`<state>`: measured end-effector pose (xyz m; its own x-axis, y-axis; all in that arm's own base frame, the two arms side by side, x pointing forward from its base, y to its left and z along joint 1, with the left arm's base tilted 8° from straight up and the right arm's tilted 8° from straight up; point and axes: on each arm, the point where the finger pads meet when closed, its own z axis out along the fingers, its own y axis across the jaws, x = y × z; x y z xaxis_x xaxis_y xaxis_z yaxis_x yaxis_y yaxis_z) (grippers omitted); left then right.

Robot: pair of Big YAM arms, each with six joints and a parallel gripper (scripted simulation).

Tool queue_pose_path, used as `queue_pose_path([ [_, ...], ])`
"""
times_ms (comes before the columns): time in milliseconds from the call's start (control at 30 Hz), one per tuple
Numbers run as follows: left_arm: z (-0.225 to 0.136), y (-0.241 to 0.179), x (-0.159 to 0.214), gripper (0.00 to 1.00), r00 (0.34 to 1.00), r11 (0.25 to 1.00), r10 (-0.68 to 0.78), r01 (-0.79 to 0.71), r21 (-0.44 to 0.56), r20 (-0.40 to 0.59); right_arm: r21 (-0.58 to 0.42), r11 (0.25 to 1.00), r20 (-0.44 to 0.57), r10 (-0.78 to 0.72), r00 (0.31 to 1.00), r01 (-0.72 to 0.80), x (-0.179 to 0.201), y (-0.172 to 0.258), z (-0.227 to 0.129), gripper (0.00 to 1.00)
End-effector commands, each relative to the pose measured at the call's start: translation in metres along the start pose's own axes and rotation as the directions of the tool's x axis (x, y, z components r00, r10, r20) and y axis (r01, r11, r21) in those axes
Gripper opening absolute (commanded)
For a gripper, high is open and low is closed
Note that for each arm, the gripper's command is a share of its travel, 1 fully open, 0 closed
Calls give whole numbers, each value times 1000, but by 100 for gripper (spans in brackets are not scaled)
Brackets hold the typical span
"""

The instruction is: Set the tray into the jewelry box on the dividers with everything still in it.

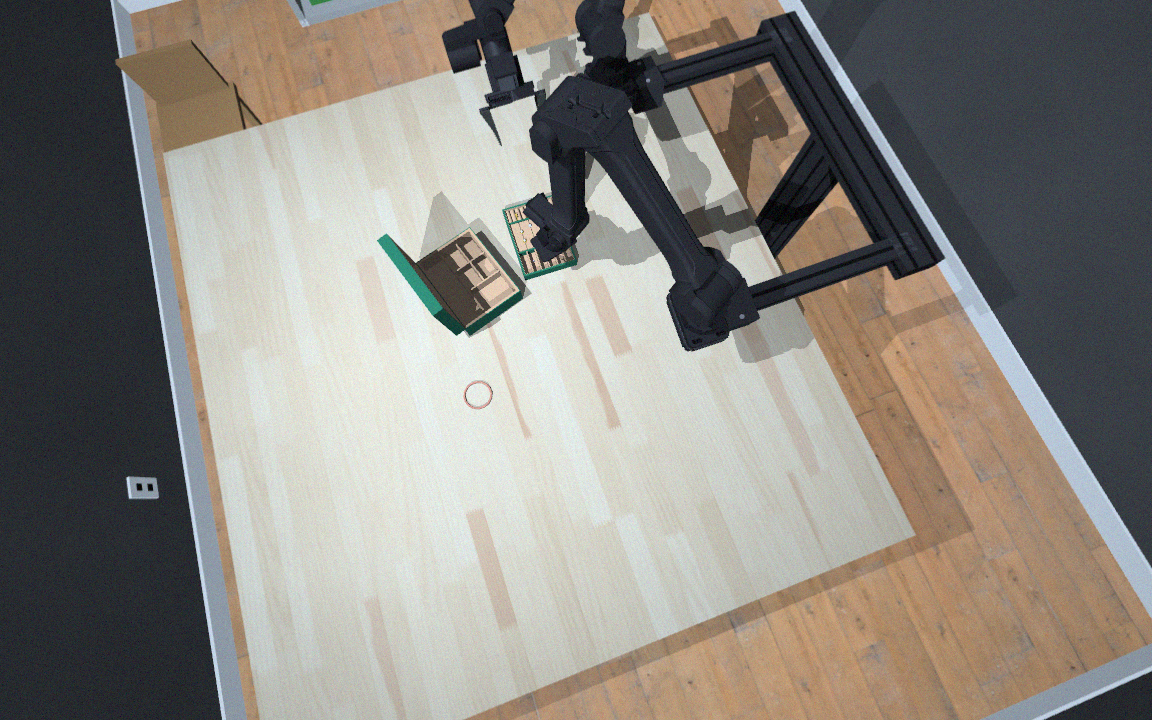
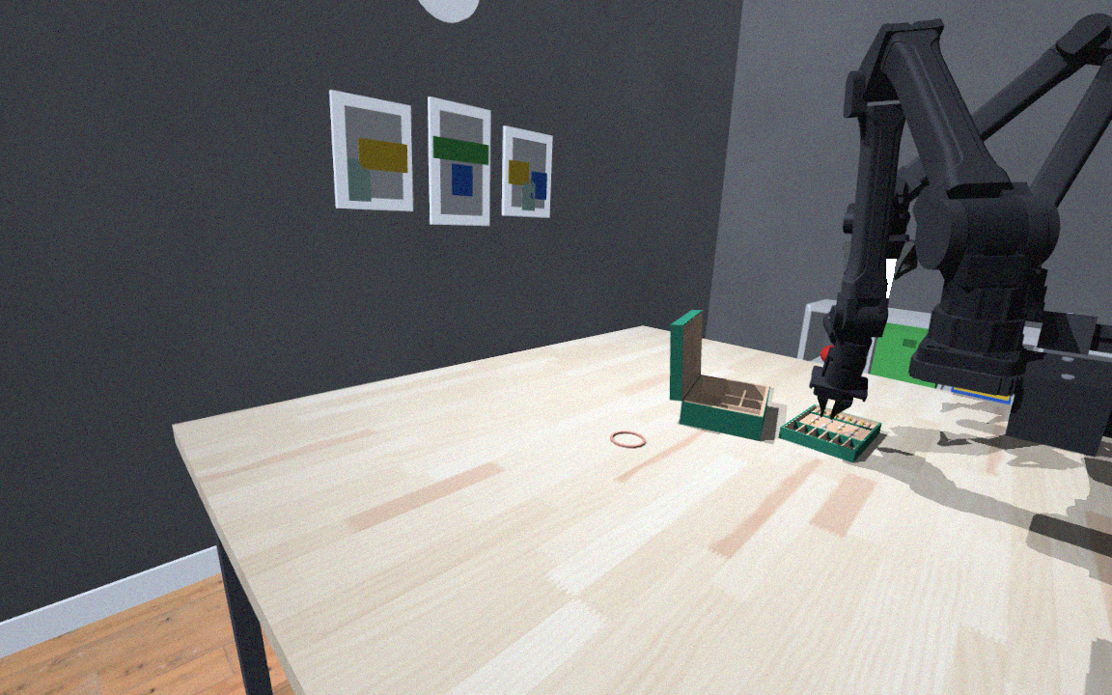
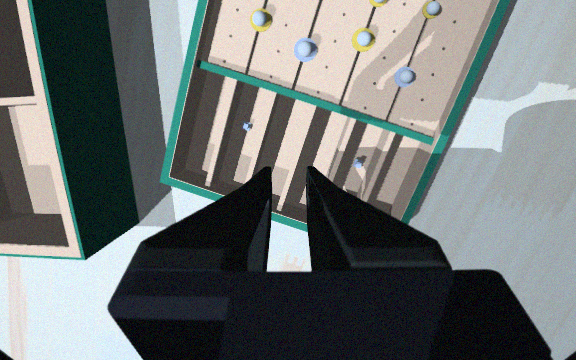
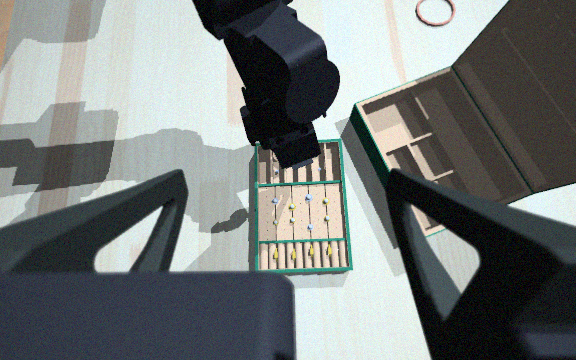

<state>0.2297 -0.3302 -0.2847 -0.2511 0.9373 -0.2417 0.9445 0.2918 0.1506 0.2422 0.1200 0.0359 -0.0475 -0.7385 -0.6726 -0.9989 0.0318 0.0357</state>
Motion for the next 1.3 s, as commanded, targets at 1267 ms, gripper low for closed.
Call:
queue_pose_path([
  [1267,58,-1,19,8,893,947,309,-256,197,-326,18,1000,2,-21,1000,21,-5,-9,-3,100],
])
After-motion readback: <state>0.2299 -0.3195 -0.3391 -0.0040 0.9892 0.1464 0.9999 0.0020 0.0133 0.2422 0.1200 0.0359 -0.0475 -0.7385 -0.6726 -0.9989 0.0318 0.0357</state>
